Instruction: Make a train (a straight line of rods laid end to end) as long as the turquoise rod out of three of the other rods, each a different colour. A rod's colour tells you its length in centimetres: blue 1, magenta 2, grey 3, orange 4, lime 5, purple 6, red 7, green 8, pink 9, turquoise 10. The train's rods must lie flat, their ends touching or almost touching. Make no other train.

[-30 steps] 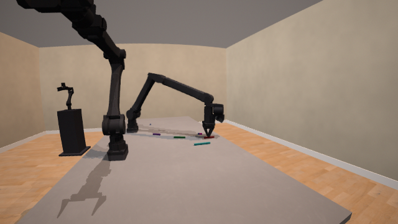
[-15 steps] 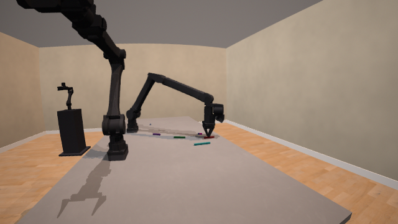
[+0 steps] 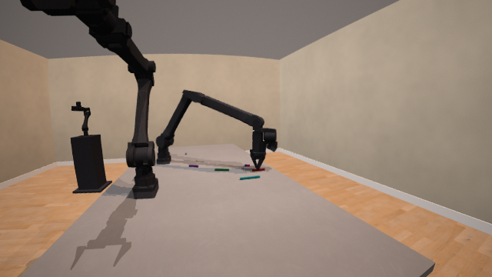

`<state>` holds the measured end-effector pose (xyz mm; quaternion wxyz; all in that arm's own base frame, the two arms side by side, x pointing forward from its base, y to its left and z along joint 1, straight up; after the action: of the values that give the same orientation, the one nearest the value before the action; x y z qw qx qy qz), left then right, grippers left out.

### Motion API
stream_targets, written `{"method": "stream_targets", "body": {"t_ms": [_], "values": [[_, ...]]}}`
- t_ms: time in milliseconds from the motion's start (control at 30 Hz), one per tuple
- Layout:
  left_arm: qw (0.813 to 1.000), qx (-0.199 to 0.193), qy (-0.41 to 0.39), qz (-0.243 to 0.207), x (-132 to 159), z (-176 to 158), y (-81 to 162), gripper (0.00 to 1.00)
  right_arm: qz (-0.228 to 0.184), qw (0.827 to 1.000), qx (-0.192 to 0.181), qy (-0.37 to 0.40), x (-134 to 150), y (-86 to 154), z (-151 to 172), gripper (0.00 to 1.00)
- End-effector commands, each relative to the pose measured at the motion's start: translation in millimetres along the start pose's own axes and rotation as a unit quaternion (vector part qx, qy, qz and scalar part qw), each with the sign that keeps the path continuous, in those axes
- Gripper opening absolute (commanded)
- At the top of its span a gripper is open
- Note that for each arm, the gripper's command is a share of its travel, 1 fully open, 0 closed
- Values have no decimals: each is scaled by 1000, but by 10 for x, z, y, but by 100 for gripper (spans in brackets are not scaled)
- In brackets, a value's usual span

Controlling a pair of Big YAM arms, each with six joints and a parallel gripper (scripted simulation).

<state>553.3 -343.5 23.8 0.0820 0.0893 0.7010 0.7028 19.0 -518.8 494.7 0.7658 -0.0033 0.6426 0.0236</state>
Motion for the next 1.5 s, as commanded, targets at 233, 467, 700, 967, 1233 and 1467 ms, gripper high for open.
{"method": "stream_targets", "body": {"t_ms": [233, 467, 700, 967, 1233, 1467], "values": [[999, 13, 6, -45, -216, -100, 491, 23, -13, 1000, 2, -9, -64, -55, -17, 100], [999, 9, 7, -33, -213, -92, 340, 23, -13, 1000, 2, -9, -64, -55, -17, 100], [999, 9, 7, -33, -218, -93, 325, 23, -13, 1000, 2, -9, -64, -55, -17, 100], [999, 9, 7, -33, -218, -93, 325, 23, -13, 1000, 2, -9, -64, -55, -17, 100], [999, 9, 7, -33, -218, -93, 325, 23, -13, 1000, 2, -9, -64, -55, -17, 100], [999, 9, 7, -33, -218, -93, 325, 23, -13, 1000, 2, -9, -64, -55, -17, 100]]}}
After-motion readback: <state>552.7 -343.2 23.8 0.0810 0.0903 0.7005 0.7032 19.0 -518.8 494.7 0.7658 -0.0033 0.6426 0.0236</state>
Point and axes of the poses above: on each arm, the point where the finger pads meet when closed, its own y axis back along the fingers, its own z axis across the jaws, x = y × z, the point moved 2 cm from there along y, back along the fingers, and after that the axes turned 11 degrees about -y, right-handed, at the moved point
